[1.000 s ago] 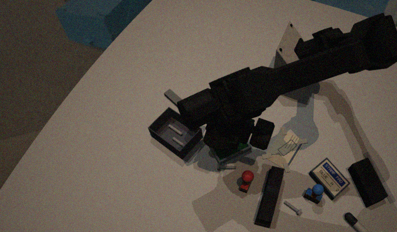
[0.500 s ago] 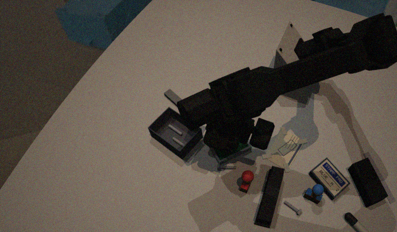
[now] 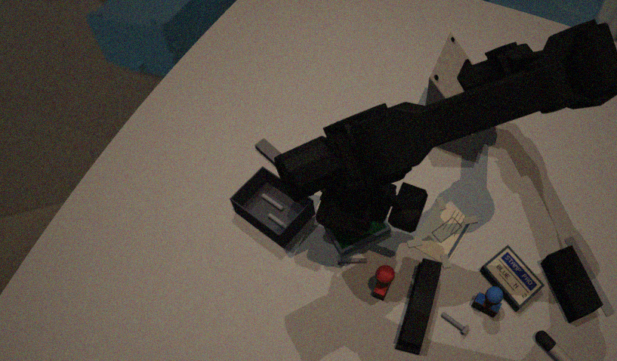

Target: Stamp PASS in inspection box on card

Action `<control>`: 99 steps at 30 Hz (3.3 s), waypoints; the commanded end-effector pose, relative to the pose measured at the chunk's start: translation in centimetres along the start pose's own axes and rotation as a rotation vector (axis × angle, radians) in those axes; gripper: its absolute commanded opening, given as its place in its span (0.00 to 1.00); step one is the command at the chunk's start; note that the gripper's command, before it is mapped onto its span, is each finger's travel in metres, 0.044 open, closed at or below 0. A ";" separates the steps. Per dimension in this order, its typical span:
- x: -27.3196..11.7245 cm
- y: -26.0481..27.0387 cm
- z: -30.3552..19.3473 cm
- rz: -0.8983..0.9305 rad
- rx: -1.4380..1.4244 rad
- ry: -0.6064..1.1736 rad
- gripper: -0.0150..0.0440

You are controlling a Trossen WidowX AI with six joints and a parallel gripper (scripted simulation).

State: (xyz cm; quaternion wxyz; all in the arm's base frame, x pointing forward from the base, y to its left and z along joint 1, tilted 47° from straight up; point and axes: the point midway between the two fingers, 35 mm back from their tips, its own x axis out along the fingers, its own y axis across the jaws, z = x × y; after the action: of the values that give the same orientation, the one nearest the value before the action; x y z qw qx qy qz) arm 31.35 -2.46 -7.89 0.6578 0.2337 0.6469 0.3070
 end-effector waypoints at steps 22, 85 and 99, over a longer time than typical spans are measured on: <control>-2.6 -0.2 0.1 -0.003 -0.004 -0.002 0.25; -5.7 13.5 -5.3 -0.005 0.882 0.028 0.25; -4.7 13.5 -5.3 -0.007 0.883 0.026 0.25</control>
State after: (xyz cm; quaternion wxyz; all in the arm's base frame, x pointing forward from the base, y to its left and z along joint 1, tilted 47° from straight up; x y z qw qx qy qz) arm 24.90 2.90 4.81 0.4890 0.4844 0.7254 0.0017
